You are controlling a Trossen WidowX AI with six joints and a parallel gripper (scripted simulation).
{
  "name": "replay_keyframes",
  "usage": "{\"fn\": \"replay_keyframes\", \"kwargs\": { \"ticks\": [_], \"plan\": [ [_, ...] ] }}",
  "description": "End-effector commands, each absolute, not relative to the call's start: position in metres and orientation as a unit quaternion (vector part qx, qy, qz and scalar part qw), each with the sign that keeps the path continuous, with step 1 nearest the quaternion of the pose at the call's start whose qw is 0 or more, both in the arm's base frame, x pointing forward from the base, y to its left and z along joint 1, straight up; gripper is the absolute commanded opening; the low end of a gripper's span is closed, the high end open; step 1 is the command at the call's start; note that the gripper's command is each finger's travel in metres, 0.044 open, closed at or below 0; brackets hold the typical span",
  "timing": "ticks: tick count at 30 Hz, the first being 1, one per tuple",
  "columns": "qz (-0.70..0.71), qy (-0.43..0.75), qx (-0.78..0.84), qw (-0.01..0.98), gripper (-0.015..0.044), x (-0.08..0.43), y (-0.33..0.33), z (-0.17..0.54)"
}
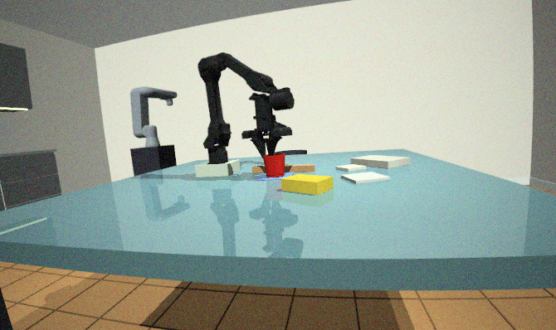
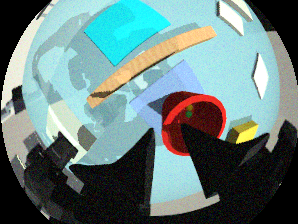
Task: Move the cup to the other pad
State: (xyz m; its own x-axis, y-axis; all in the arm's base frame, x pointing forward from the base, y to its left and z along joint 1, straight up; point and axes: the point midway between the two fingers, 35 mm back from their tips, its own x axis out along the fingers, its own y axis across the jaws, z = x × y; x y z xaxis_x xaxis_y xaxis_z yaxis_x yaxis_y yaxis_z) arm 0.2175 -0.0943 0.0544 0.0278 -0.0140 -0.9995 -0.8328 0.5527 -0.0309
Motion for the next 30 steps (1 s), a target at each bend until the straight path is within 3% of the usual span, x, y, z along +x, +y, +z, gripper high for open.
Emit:
{"fn": "replay_keyframes", "kwargs": {
  "ticks": [1,17,19,30],
  "plan": [
    [0.329,0.616,-0.343,0.629,0.0148,0.217,-0.093,0.046],
    [0.329,0.616,-0.343,0.629,0.0148,0.216,-0.093,0.030],
    [0.326,0.618,-0.342,0.628,0.0095,0.216,-0.093,0.031],
    [0.326,0.618,-0.342,0.628,0.0022,0.216,-0.093,0.031]
  ]
}}
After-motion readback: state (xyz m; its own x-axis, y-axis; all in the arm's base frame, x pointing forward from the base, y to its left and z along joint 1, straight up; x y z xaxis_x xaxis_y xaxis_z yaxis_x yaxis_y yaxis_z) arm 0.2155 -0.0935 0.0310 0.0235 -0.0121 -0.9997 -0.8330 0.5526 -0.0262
